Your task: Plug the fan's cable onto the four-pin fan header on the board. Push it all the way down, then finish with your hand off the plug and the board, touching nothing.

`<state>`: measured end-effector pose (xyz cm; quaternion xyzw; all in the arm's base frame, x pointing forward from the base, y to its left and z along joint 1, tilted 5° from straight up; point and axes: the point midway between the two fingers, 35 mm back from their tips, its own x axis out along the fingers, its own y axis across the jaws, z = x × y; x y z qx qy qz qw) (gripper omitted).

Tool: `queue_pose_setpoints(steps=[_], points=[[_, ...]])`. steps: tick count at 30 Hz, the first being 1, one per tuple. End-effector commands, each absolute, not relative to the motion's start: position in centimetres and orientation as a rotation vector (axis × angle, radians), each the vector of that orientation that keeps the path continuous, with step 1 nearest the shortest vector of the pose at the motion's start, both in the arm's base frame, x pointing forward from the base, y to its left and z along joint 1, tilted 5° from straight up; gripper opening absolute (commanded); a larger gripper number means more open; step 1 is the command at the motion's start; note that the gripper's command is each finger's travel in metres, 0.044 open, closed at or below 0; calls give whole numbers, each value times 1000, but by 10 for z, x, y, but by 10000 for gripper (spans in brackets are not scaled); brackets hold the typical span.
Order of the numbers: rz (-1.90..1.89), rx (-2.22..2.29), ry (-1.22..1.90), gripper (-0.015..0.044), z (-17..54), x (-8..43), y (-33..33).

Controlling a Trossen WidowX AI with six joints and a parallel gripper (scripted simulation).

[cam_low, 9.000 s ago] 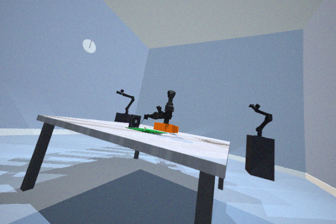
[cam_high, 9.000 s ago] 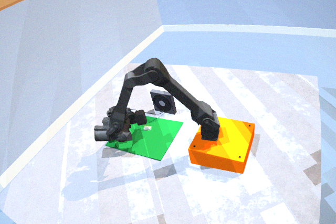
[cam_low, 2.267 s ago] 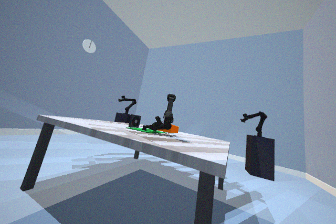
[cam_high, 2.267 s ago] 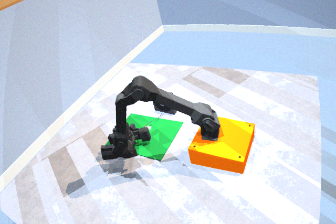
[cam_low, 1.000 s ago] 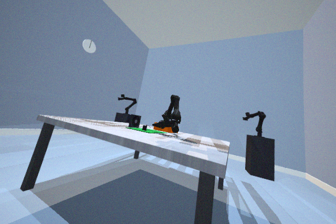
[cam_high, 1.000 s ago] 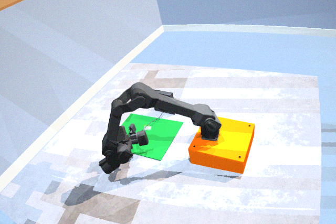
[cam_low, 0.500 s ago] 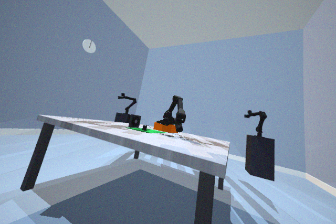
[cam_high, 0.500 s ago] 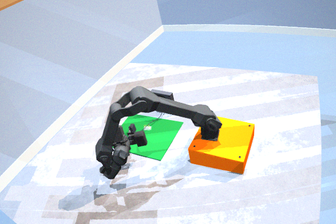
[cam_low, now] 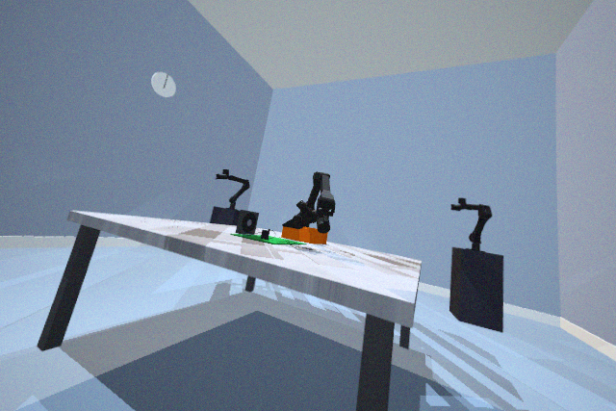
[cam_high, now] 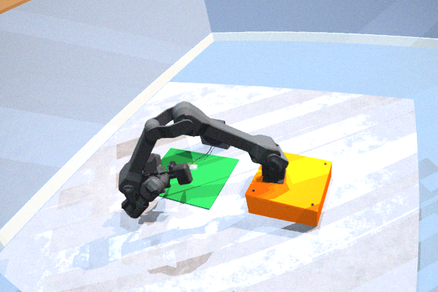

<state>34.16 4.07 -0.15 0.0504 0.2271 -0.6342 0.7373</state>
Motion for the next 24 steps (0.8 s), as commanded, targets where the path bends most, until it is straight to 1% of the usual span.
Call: queue_pose_setpoints(steps=[1, 13, 24], points=[[-1429, 161, 599, 440, 3, 341, 35], [-1449, 308, 902, 440, 6, 338, 26], [-1347, 475, 1155, 440, 15, 343, 24]])
